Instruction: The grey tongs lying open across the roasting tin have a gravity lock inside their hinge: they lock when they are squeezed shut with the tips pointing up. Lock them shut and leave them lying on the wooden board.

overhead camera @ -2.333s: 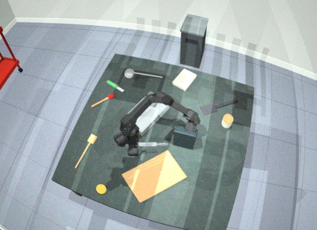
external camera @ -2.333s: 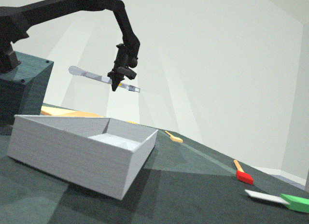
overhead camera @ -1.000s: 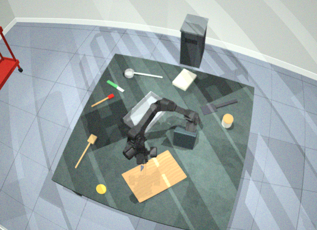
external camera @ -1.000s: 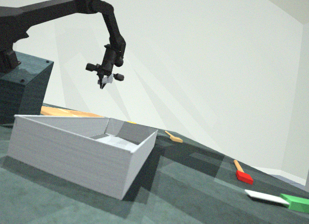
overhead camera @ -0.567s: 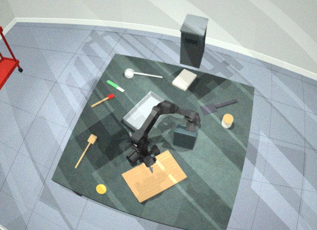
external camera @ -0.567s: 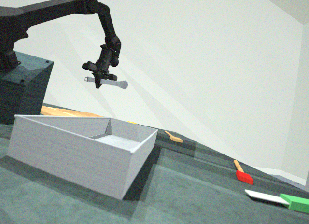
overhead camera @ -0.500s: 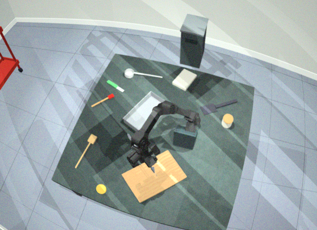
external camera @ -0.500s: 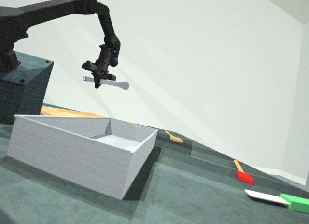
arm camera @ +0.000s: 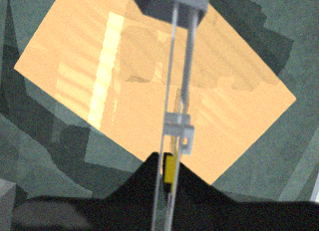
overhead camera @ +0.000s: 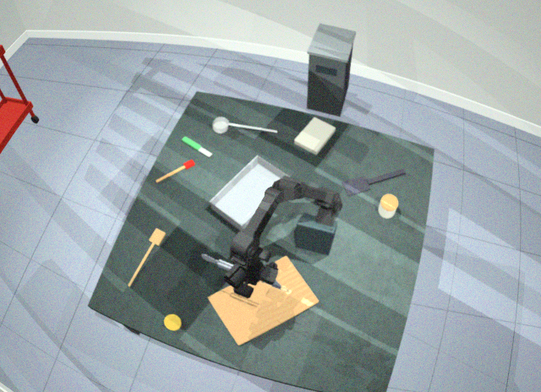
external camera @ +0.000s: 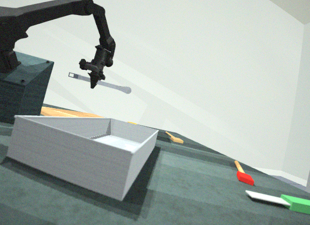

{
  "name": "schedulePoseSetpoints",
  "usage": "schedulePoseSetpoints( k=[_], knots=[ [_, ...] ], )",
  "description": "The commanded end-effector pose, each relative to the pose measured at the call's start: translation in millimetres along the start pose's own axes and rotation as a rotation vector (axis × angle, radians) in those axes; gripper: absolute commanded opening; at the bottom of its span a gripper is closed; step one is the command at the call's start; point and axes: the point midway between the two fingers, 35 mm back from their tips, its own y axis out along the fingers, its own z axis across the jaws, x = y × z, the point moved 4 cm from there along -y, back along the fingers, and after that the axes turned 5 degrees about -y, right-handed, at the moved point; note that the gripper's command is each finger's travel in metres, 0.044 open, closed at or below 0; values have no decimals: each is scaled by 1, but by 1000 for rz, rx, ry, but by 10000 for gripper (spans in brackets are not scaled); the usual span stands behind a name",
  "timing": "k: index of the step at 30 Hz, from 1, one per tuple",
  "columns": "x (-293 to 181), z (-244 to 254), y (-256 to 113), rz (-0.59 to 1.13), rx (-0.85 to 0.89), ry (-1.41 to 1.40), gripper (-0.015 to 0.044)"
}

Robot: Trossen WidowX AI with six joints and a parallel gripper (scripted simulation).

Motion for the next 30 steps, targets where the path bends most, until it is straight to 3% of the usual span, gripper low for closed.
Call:
schedulePoseSetpoints(
  k=[1, 15, 30],
  knots=[
    [8, -5, 0, 2, -5, -151, -150],
    [33, -16, 5, -1, 5, -686, -150],
    [37, -21, 10, 45, -8, -721, -150]
  ],
)
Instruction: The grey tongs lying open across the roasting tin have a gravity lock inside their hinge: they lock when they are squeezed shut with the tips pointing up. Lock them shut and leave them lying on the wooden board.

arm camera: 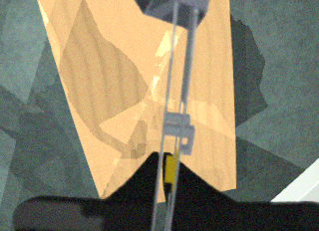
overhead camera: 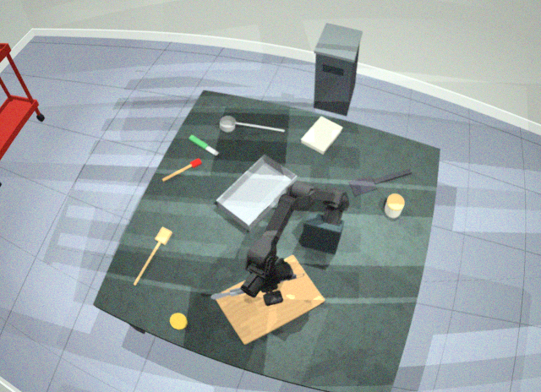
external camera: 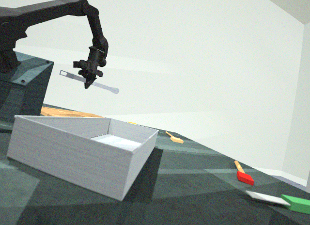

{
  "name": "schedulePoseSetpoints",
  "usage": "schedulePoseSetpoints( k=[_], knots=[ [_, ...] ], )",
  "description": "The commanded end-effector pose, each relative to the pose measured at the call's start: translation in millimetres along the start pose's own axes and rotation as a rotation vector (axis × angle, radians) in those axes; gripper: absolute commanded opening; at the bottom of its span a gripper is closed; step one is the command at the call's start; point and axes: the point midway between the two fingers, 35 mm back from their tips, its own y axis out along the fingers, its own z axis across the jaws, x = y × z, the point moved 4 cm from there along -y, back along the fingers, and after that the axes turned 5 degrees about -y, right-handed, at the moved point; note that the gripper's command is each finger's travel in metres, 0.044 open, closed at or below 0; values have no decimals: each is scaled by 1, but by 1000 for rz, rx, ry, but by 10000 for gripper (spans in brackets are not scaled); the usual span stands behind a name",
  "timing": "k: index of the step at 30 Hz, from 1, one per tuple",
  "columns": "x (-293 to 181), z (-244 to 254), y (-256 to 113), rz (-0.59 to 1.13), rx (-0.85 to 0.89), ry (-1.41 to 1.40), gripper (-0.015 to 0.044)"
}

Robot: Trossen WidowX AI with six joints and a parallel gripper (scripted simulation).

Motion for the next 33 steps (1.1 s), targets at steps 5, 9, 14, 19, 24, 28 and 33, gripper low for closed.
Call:
schedulePoseSetpoints(
  k=[5, 9, 14, 19, 24, 28, 33],
  knots=[
    [-1, -11, 10, 126, 16, -29, -150],
    [-1, -17, 16, 202, 23, -41, -150],
    [0, -23, 22, 295, 32, -55, -150],
    [2, -28, 28, 387, 41, -63, -150],
    [5, -32, 32, 479, 50, -71, -150],
    [8, -34, 35, 551, 57, -75, -150],
    [13, -36, 37, 640, 66, -78, -150]
  ],
)
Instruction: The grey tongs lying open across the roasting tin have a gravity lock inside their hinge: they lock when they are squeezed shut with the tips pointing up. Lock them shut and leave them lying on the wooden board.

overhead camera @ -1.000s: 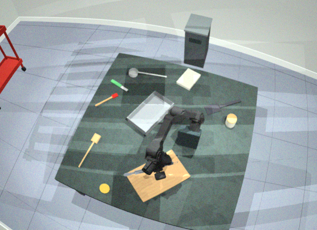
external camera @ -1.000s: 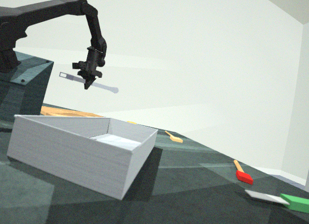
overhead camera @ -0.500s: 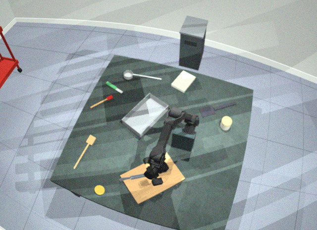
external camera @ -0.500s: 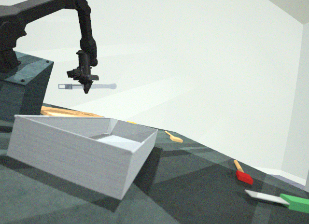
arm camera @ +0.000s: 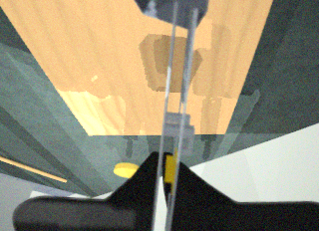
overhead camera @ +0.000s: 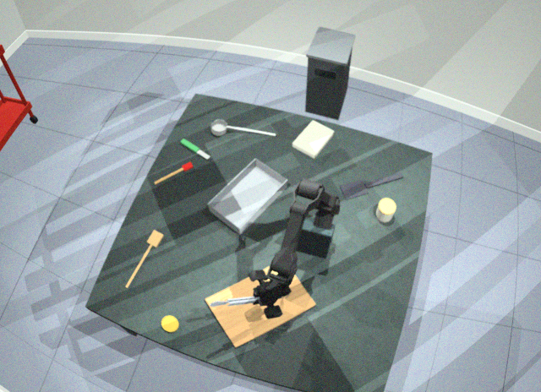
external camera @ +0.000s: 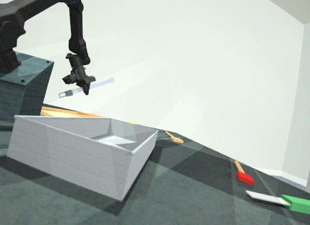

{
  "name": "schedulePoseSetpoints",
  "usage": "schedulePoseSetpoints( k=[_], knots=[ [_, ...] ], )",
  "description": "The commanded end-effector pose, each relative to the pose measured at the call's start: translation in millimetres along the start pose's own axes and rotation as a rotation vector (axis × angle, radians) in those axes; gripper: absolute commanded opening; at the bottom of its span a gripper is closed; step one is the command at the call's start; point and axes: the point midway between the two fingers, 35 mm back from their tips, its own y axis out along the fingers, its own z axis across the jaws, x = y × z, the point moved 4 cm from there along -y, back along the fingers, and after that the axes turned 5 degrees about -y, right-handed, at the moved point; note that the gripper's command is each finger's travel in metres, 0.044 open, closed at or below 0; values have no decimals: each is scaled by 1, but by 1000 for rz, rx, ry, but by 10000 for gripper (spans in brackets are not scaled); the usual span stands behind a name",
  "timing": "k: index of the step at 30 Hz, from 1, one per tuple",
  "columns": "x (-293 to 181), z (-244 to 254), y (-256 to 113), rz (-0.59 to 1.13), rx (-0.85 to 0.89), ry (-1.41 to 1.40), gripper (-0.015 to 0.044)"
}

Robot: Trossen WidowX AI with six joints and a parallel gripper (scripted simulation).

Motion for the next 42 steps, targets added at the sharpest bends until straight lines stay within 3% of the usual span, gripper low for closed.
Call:
schedulePoseSetpoints(
  k=[1, 32, 42],
  knots=[
    [0, -1, -5, 84, 8, 1, -150],
    [46, 23, -41, 588, 79, 58, -150],
    [49, 26, -44, 611, 82, 63, -150]
  ],
)
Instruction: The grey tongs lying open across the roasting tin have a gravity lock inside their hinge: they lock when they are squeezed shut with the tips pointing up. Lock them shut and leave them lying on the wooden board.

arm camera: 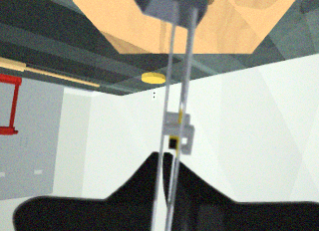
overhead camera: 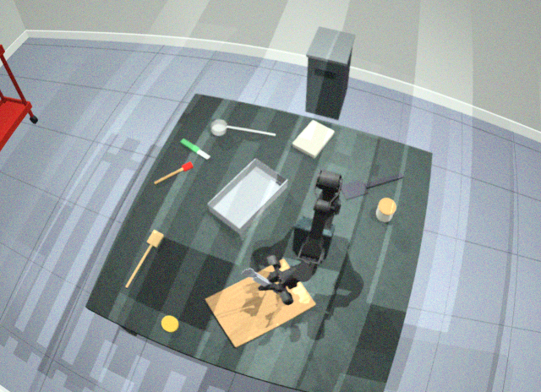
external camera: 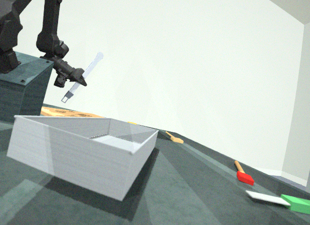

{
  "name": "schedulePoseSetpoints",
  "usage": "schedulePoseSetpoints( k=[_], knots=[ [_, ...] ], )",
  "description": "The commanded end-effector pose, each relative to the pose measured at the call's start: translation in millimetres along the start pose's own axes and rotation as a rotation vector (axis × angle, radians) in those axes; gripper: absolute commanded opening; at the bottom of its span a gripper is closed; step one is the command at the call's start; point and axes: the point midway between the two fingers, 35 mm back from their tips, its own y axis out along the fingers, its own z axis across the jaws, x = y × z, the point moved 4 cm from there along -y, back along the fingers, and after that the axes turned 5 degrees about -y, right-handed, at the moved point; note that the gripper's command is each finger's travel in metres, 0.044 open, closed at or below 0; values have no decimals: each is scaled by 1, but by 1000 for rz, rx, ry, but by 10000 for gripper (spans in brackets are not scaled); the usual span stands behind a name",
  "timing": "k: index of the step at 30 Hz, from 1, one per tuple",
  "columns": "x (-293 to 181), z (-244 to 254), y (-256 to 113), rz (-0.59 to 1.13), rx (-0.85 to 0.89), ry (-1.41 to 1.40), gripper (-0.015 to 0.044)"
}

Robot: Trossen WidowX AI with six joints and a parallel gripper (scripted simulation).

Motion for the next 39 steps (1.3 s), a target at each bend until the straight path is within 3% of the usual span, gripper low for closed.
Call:
schedulePoseSetpoints(
  k=[1, 31, 39],
  knots=[
    [-4, 1, -1, 13, 4, 7, -150],
    [-4, 1, -1, 11, 3, 7, -150],
    [-6, -10, 13, -80, -15, -10, -150]
  ],
)
